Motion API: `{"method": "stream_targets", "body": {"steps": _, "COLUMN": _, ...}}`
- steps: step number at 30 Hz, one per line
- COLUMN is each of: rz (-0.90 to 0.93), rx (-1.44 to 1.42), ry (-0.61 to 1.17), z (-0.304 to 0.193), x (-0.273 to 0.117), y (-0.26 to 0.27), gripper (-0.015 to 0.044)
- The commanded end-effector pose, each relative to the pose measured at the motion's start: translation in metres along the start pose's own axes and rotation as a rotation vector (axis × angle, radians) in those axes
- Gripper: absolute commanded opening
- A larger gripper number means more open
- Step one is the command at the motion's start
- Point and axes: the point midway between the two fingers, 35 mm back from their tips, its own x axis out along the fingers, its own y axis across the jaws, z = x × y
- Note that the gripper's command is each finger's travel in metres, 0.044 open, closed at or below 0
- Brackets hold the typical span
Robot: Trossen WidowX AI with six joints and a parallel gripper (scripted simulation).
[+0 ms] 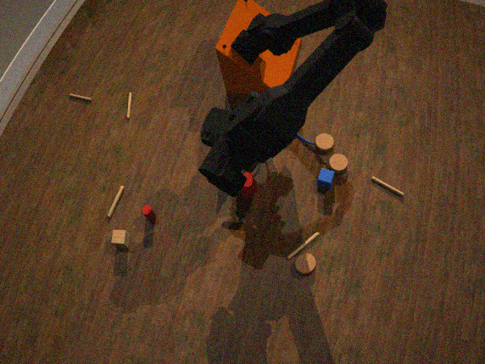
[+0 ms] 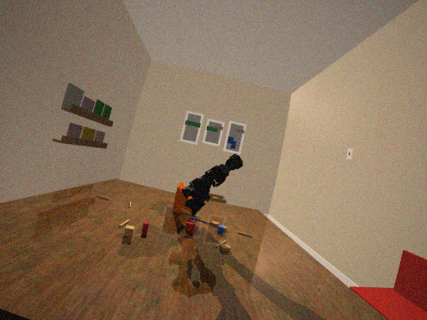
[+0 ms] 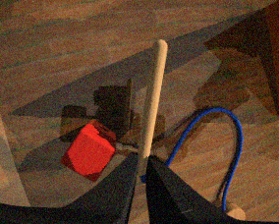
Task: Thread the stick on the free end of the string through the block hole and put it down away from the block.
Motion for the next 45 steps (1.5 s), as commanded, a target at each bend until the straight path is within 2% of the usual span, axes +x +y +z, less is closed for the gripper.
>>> {"method": "stream_targets", "body": {"steps": 1, "rz": 0.001, "rx": 0.045, "ry": -0.01, "z": -0.004, "x": -0.002, "y": -0.004, "gripper": 0.0}}
{"method": "stream_targets", "body": {"steps": 45, "rz": 0.0, "rx": 0.498, "ry": -0.081, "z": -0.043, "x": -0.004, "y": -0.044, "gripper": 0.0}}
